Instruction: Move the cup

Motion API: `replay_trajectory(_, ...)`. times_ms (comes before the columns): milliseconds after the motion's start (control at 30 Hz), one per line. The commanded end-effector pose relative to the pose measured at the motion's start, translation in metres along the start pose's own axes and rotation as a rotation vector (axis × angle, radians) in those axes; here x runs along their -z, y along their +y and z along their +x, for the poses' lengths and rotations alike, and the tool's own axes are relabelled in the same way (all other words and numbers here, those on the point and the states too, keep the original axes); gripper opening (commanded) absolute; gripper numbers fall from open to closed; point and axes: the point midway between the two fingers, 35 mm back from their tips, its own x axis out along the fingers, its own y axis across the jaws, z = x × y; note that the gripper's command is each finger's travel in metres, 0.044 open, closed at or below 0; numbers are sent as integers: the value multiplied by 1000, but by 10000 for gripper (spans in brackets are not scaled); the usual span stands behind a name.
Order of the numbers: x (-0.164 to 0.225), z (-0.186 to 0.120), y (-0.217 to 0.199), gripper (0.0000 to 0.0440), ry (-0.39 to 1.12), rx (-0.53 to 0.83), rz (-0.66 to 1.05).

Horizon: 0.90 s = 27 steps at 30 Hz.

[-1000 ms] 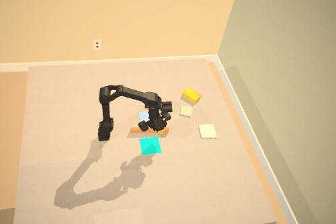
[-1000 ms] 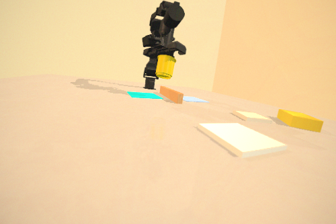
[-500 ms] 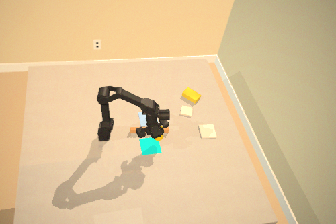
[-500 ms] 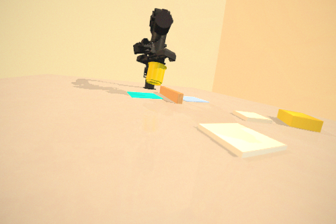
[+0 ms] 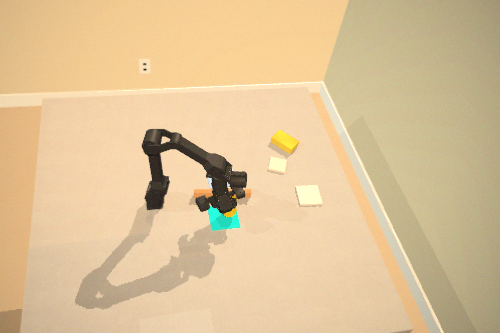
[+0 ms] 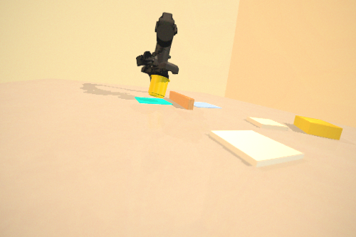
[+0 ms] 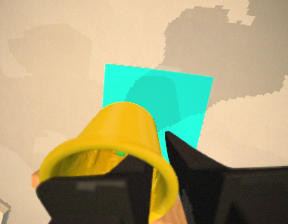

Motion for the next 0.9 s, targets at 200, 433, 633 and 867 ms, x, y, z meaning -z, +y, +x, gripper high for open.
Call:
replay_trajectory(200, -9, 2, -1, 157, -34, -59, 30)
replay_trajectory(433, -11, -7, -3, 169, -38, -107, 41)
replay_trajectory(633, -11, -15, -6, 190, -39, -139, 48)
replay_trajectory(867, -13, -29, -10, 233, -49, -179, 61)
